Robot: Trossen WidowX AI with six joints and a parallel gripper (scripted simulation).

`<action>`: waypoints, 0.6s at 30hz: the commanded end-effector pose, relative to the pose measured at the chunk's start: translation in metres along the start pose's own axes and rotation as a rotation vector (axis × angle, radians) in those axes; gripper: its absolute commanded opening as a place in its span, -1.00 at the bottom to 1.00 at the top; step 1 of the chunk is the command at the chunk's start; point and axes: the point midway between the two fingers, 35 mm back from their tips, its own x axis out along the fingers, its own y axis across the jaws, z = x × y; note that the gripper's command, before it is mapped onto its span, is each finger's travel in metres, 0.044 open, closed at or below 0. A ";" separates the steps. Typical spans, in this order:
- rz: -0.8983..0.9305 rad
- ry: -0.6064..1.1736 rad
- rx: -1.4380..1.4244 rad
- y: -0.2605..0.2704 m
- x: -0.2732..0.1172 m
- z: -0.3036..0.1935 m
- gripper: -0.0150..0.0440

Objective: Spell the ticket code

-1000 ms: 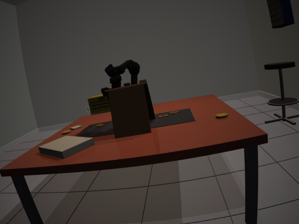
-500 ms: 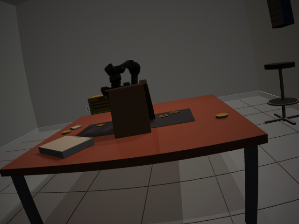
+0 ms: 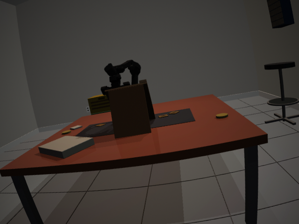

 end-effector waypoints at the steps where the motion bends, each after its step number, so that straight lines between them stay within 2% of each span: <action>1: 0.004 -0.004 -0.007 0.001 -0.003 0.000 0.51; 18: 0.004 -0.004 -0.007 0.001 -0.009 -0.001 0.51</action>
